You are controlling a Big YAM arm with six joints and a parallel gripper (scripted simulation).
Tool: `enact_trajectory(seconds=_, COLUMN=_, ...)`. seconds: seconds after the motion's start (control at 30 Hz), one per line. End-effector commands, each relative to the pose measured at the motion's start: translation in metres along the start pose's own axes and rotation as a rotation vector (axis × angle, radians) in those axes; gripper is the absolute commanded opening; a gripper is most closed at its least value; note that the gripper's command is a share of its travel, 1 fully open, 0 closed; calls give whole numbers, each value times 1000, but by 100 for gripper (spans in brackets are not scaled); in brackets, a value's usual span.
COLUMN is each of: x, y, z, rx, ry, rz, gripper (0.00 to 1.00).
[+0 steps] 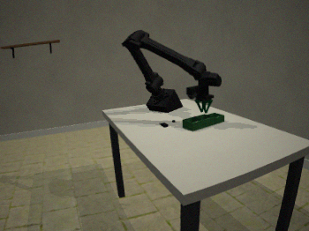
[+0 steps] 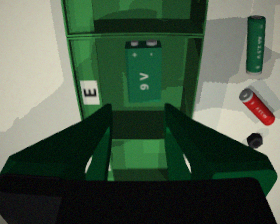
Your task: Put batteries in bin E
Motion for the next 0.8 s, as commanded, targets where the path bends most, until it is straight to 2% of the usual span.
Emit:
enact_trajectory(seconds=0.0, x=1, y=-1, z=7, rx=27, ry=-4, rz=5, gripper=33)
enact_trajectory(seconds=0.33, x=1, y=-3, z=8, rx=27, ry=-4, rz=7, gripper=33)
enact_trajectory(seconds=0.37, x=-4, y=-3, z=6, rx=39, ry=-4, rz=22, gripper=33)
enact_trajectory(seconds=0.47, x=3, y=-7, z=1, rx=14, ry=-4, rz=-2, gripper=33)
enact_trajectory(seconds=0.7, x=4, y=-6, z=-1, rx=15, ry=-4, rz=2, gripper=33)
enact_trajectory(seconds=0.73, x=-14, y=-7, z=-3, rx=2, ry=-2, rz=20, gripper=100)
enact_trajectory(seconds=0.77, x=-23, y=1, z=0, rx=15, ry=-1, rz=36, gripper=100)
Point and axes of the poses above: the point where the finger pads meet when closed, its own x axis out along the fingers, its own y axis across the jaws, z = x × y, the point moved 4 cm from there along -x, back along the fingers, and after that the axes turned 13 degrees about -x, right-handed, at the moved point
